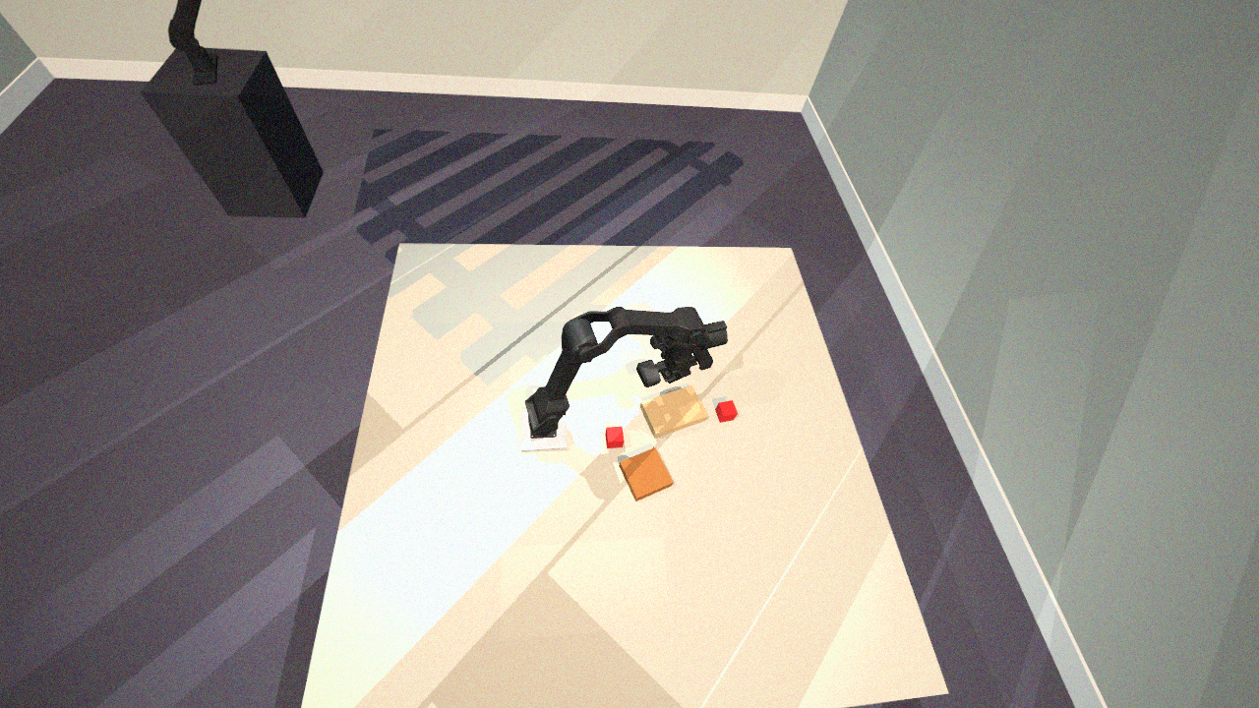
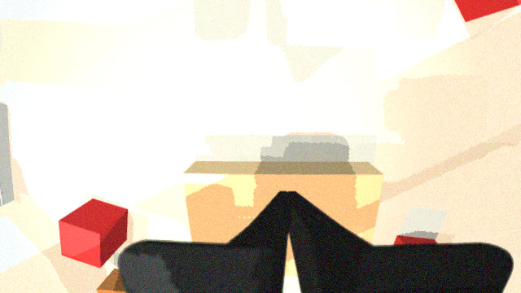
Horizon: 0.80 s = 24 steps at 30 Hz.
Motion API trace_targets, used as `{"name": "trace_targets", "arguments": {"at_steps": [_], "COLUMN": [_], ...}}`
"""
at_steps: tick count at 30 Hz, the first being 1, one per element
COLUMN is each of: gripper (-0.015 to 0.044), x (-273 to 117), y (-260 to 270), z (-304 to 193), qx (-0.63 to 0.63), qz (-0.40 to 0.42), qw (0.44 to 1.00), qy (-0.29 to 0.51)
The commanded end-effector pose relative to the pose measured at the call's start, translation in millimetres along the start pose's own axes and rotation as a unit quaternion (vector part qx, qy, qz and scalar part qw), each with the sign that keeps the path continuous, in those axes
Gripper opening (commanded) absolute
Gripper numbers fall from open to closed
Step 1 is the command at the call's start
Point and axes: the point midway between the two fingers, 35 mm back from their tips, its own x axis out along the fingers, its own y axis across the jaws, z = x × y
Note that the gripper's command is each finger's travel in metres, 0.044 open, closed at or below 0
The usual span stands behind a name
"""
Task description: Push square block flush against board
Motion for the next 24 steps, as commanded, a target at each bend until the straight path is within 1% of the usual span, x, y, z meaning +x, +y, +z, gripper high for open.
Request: {"name": "trace_targets", "arguments": {"at_steps": [1,24], "gripper": [0.0000,0.0000], "x": [0.0,0.0], "y": [-0.5,0.1], "z": [6.7,44.2], "qx": [0.000,-0.001], "qz": [-0.001,-0.001], "qw": [1.000,1.000], "qy": [0.001,-0.001]}}
